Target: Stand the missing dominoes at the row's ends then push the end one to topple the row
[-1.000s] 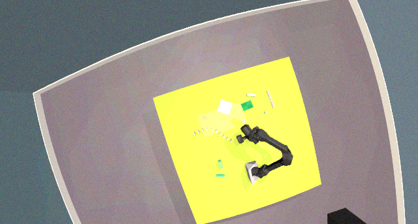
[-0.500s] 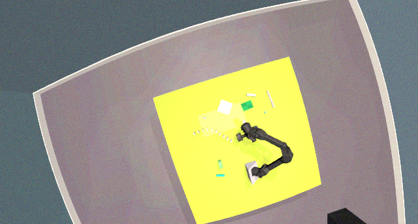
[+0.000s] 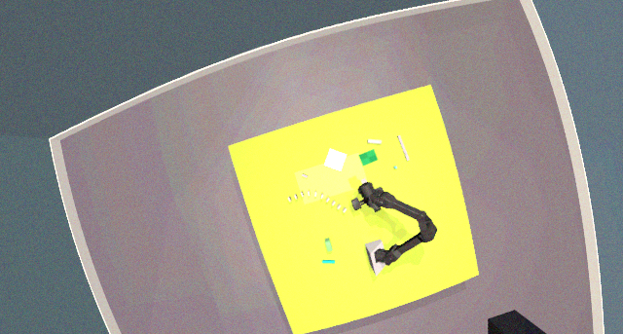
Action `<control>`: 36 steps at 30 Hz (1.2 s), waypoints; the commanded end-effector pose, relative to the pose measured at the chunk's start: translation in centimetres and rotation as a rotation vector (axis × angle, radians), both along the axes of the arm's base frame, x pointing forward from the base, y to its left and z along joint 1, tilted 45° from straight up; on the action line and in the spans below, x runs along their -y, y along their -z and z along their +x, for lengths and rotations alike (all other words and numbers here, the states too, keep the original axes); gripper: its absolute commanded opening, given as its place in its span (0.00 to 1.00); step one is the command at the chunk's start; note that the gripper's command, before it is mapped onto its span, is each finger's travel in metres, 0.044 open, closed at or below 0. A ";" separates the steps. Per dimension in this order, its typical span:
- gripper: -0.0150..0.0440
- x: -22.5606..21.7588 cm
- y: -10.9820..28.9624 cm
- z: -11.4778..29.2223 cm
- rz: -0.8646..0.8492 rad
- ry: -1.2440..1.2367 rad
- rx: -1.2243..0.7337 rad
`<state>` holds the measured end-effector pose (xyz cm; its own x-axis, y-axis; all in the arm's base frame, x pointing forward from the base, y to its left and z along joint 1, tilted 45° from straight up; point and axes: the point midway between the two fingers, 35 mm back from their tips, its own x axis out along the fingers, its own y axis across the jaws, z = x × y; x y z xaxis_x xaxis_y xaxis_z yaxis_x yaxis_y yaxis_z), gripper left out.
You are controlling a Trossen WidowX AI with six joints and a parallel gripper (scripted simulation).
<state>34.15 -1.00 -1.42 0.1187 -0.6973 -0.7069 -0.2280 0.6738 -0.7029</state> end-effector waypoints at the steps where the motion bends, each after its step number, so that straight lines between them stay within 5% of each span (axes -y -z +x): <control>1: 1.00 0.1 0.2 0.0 -0.005 -0.007 -0.005; 18: 0.30 0.1 0.2 0.0 -0.005 -0.007 -0.005; 28: 0.30 -0.1 0.1 0.0 -0.005 -0.007 -0.005; 36: 0.30 -7.0 -6.4 -1.1 -0.001 -0.007 -0.006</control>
